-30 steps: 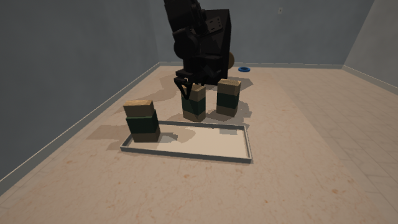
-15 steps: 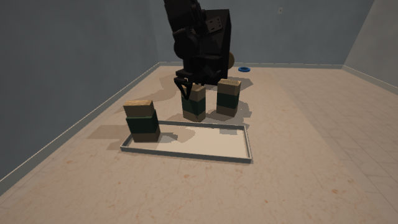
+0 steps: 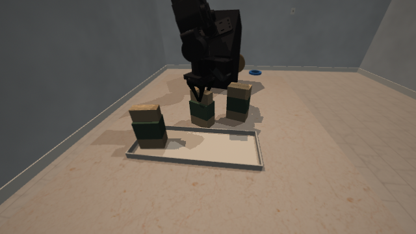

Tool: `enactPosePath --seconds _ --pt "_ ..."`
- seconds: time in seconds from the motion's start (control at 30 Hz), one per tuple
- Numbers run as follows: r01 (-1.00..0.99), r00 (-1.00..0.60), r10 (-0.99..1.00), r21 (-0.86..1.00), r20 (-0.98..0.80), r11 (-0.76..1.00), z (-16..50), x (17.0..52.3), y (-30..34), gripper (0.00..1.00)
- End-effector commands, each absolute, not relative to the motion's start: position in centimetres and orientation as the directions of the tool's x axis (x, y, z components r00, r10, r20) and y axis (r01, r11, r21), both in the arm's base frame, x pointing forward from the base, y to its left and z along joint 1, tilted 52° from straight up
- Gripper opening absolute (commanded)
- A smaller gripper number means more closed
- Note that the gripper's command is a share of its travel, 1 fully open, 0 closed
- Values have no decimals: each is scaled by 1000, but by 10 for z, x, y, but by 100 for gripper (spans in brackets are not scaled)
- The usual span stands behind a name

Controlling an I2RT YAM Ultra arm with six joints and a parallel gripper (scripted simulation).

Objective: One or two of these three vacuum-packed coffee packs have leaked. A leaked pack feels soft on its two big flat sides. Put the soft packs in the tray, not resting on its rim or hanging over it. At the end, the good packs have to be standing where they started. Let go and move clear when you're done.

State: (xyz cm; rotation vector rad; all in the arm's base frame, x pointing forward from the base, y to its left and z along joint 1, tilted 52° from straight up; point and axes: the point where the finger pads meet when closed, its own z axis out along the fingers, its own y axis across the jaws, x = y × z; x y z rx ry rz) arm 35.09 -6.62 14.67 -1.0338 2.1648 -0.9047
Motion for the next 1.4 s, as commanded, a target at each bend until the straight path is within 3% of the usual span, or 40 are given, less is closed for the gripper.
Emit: enactPosePath --seconds 0.0,1.37 --pt "-453 -539 -820 -755 -193 475 136 346 -66 26" --pt "-450 -531 -823 -757 -199 474 142 342 -62 26"
